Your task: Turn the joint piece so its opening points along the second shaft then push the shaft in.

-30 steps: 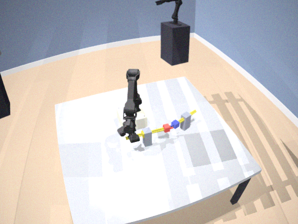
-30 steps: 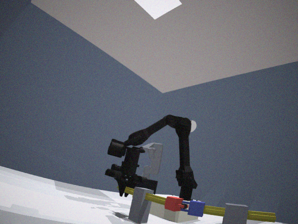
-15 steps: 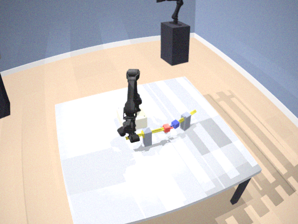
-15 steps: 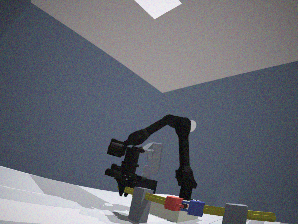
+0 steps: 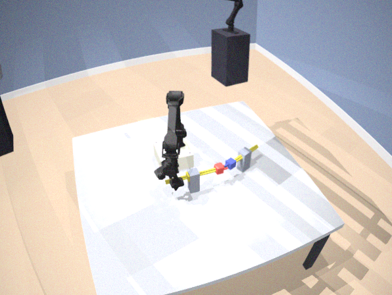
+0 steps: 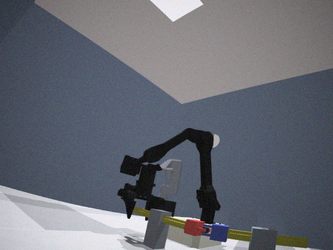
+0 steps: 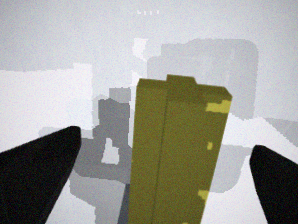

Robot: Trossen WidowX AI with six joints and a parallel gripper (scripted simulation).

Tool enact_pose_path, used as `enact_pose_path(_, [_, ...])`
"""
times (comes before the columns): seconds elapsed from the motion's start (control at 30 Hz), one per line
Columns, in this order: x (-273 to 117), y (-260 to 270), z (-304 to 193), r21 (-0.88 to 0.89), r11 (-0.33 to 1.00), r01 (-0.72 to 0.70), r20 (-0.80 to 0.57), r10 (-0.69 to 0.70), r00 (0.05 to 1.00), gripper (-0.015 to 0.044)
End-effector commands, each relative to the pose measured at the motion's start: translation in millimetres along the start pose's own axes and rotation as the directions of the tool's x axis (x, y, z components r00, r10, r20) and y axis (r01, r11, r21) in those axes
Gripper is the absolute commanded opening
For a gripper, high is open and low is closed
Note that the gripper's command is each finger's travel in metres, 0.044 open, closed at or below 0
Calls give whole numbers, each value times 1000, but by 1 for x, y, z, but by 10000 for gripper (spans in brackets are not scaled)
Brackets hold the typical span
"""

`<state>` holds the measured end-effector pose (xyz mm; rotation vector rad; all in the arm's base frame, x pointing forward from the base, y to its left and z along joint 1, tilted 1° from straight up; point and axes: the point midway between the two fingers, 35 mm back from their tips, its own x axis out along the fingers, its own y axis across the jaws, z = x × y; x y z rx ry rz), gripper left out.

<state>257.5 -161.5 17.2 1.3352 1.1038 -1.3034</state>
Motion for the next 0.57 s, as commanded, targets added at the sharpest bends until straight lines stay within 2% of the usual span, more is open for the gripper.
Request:
enact_pose_path(0.0, [0,0,0,-1,1000,1,0,-1,1000,440])
enact_pose_path(0.3, [0,0,0,-1,1000,1,0,-1,1000,440])
enact_pose_path(0.43, [-26,0,1,-3,1000,-2,-4,2,1000,440])
enact_pose_path(0.53, [-29,0,1,-3,1000,-2,-5,2,1000,440])
